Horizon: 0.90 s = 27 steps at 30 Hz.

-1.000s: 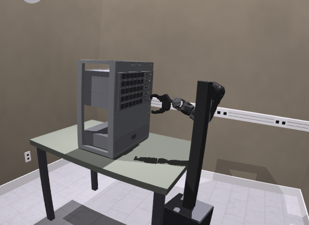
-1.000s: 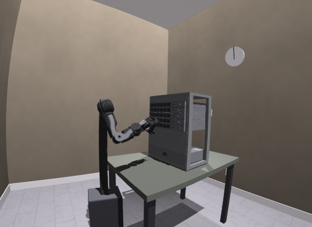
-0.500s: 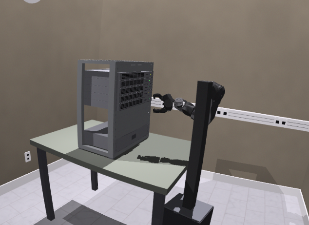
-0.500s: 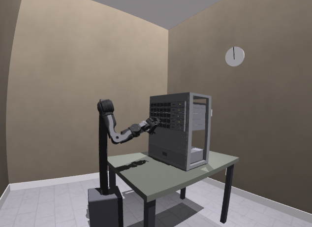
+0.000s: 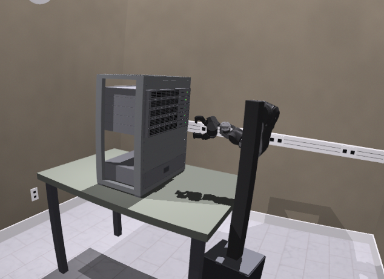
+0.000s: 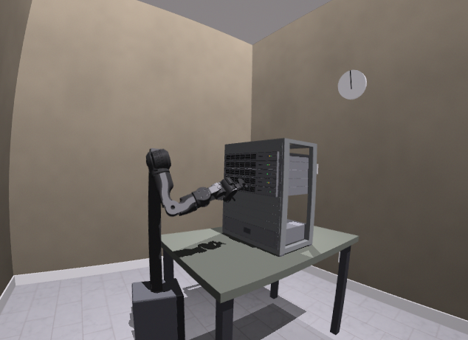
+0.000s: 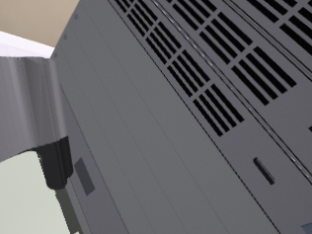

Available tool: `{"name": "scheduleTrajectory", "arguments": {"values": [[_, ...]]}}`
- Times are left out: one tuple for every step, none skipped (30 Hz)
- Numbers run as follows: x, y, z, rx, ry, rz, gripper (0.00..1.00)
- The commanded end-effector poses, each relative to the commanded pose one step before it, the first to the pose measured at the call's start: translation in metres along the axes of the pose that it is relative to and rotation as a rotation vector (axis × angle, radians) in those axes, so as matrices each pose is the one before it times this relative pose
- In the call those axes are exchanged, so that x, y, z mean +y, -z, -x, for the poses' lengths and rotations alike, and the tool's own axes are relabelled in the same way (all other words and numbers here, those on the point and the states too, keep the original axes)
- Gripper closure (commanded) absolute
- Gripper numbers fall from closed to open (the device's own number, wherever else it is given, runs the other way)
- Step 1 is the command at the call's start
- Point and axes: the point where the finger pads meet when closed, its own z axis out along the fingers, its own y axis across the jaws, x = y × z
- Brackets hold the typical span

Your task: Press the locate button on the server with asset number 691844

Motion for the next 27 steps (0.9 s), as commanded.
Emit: {"name": "scheduleTrajectory", "arguments": {"values": [[0.00082,0.00209,0.003423,-0.00504,-0.03270,0.00154,0.40],[0.00168,0.00138,0.001650,-0.00166,-0.01513,0.00628,0.40],[0.00172,0.00138,0.001638,-0.00167,-0.01524,0.00632,0.40],[0.00177,0.00137,0.001624,-0.00168,-0.01534,0.00636,0.40],[0.00181,0.00137,0.001608,-0.00169,-0.01542,0.00639,0.40],[0.00185,0.00136,0.001590,-0.00170,-0.01550,0.00643,0.40],[0.00190,0.00135,0.001569,-0.00171,-0.01556,0.00645,0.40],[0.00193,0.00134,0.001547,-0.00171,-0.01561,0.00648,0.40],[0.00197,0.00133,0.001523,-0.00172,-0.01566,0.00649,0.40],[0.00201,0.00132,0.001497,-0.00172,-0.01569,0.00651,0.40],[0.00204,0.00130,0.001470,-0.00173,-0.01571,0.00652,0.40],[0.00208,0.00129,0.001441,-0.00173,-0.01572,0.00652,0.40],[0.00000,0.00000,0.000000,0.00000,0.00000,0.00000,0.40],[0.00000,0.00000,0.000000,0.00000,0.00000,0.00000,0.40],[0.00211,0.00127,0.001410,-0.00173,-0.01572,0.00652,0.40],[0.00214,0.00125,0.001378,-0.00173,-0.01571,0.00652,0.40],[0.00216,0.00124,0.001345,-0.00172,-0.01569,0.00651,0.40],[0.00219,0.00122,0.001310,-0.00172,-0.01566,0.00649,0.40],[0.00221,0.00120,0.001274,-0.00171,-0.01561,0.00648,0.40],[0.00223,0.00118,0.001237,-0.00171,-0.01556,0.00645,0.40],[0.00225,0.00115,0.001199,-0.00170,-0.01550,0.00643,0.40],[0.00226,0.00113,0.001160,-0.00169,-0.01542,0.00639,0.40],[0.00227,0.00111,0.001121,-0.00168,-0.01534,0.00636,0.40],[0.00228,0.00109,0.001081,-0.00167,-0.01524,0.00632,0.40],[0.00229,0.00106,0.001041,-0.00166,-0.01513,0.00628,0.40],[0.00229,0.00104,0.001000,-0.00165,-0.01502,0.00623,0.40],[0.00229,0.00101,0.000959,-0.00164,-0.01489,0.00617,0.40]]}}
